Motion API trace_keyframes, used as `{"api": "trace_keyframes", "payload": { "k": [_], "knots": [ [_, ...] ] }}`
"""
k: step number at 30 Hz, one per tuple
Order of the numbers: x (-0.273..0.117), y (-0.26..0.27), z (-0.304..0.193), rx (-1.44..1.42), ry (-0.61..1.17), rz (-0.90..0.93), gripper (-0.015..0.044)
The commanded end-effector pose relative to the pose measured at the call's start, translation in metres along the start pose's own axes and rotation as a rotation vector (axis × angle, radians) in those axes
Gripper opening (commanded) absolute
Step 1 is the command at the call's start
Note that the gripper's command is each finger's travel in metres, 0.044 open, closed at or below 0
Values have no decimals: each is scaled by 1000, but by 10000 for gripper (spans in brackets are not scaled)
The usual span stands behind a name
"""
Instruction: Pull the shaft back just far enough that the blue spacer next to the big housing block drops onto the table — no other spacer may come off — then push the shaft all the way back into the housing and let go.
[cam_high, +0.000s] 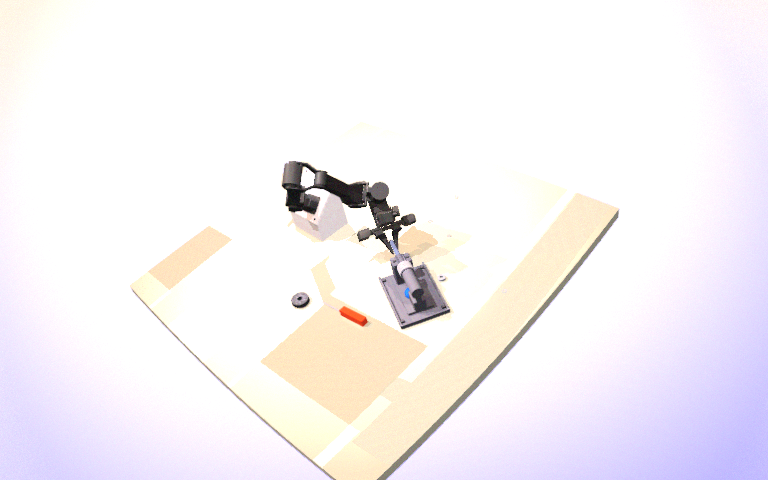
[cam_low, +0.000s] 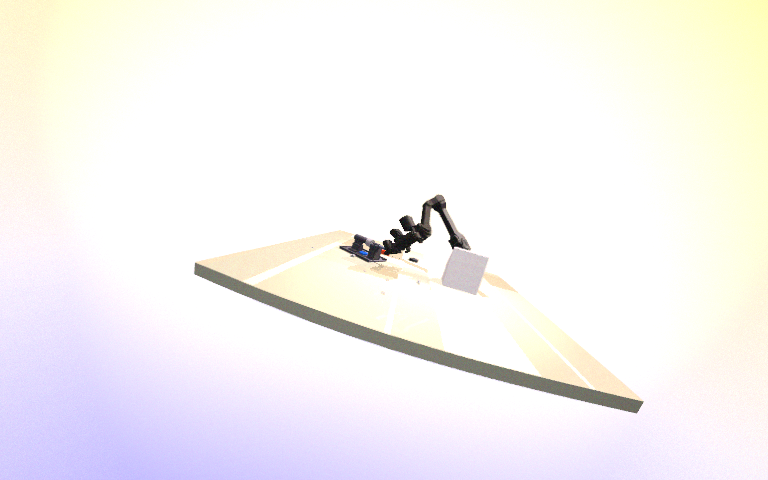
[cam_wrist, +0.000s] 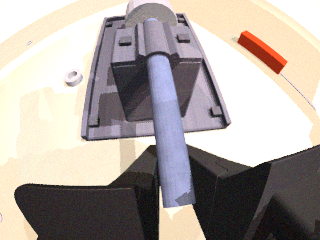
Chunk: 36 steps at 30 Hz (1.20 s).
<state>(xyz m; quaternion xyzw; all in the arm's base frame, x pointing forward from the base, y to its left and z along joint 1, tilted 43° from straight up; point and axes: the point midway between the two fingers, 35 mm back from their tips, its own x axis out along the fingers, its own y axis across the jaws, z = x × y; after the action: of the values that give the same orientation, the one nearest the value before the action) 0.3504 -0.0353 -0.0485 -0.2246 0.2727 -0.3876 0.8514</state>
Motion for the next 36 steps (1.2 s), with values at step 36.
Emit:
{"api": "trace_keyframes", "payload": {
  "k": [36],
  "knots": [
    [9, -1, 10, 4, -2, -3, 0]
  ]
}}
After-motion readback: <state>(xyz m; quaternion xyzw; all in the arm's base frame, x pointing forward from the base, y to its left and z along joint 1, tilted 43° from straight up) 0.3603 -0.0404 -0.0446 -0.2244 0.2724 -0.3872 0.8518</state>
